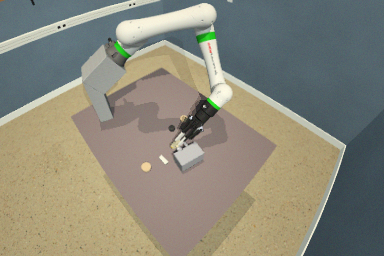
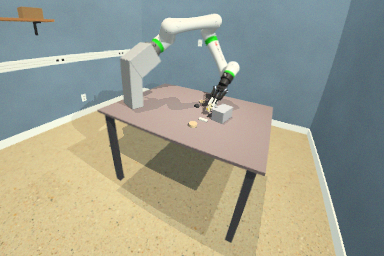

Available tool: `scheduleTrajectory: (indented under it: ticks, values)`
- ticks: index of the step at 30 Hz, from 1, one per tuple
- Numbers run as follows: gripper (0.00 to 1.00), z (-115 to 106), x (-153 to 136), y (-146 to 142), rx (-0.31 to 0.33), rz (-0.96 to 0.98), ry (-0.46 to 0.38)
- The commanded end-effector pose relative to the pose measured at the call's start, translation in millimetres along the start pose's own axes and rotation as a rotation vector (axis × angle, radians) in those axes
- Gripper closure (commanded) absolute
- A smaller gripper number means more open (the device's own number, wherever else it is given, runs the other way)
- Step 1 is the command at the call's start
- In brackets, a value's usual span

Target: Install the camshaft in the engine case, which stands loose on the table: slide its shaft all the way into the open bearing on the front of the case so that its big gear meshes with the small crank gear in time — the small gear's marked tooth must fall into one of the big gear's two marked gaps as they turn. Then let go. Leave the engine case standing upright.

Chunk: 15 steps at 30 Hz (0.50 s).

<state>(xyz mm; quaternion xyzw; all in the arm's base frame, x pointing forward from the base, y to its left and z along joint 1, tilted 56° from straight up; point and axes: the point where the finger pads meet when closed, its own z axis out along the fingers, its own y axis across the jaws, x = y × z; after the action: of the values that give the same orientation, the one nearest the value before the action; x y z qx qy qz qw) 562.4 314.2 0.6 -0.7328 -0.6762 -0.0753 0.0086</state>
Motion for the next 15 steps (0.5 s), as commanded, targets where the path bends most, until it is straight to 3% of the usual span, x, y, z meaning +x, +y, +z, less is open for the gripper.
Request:
scheduleTrajectory:
  ticks: [1,15]
  values:
    - [0.73,-0.8,-0.5,0.7,-0.001,0.001,0.000]
    - [0.73,-10.8,-0.5,0.7,-0.001,0.001,0.000]
